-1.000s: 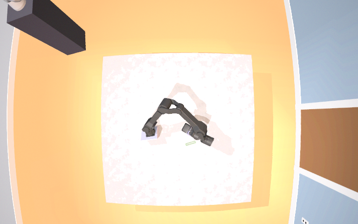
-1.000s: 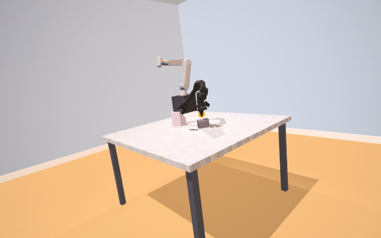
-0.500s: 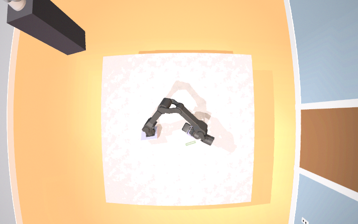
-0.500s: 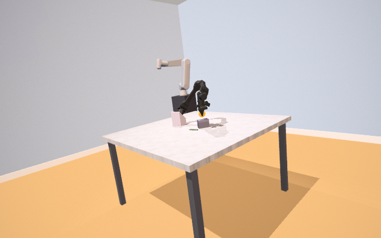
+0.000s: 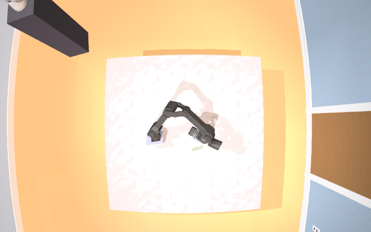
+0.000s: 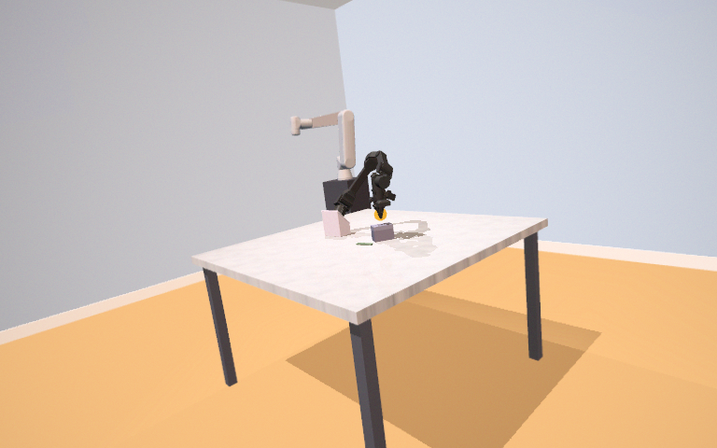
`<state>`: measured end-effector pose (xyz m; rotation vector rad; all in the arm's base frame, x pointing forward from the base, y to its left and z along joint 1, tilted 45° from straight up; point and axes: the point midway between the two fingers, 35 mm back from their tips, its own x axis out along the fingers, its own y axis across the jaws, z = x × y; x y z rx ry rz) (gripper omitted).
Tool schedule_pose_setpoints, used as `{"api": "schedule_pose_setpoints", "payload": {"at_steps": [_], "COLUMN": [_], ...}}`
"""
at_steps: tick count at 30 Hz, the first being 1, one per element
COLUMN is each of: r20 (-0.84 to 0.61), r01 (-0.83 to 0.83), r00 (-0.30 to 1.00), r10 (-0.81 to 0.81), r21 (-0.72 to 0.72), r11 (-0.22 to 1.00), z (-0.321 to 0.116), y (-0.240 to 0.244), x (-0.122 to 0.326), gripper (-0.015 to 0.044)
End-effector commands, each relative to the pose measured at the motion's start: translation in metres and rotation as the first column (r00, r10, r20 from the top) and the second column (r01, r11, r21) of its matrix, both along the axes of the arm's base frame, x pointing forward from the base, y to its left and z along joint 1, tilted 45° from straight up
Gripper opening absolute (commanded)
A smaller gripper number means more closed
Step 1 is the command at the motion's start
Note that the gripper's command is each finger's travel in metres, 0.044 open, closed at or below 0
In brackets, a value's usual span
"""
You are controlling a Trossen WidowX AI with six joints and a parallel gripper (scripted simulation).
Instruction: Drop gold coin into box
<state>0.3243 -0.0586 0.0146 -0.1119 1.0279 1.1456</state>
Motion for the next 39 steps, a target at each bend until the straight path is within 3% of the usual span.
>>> {"api": "schedule_pose_setpoints", "payload": {"at_steps": [1, 39], "r20": [0.001, -0.003], "r01": [0.000, 0.004], "r00": [1.000, 1.000], "r10": [0.000, -0.004], "r21": [-0.001, 0.000], "r11": [1.000, 1.000], "z": [0.000, -0.011], "y": [0.000, 0.011], "x": [0.001, 0.001], "gripper": [0.0000, 0.0000]}}
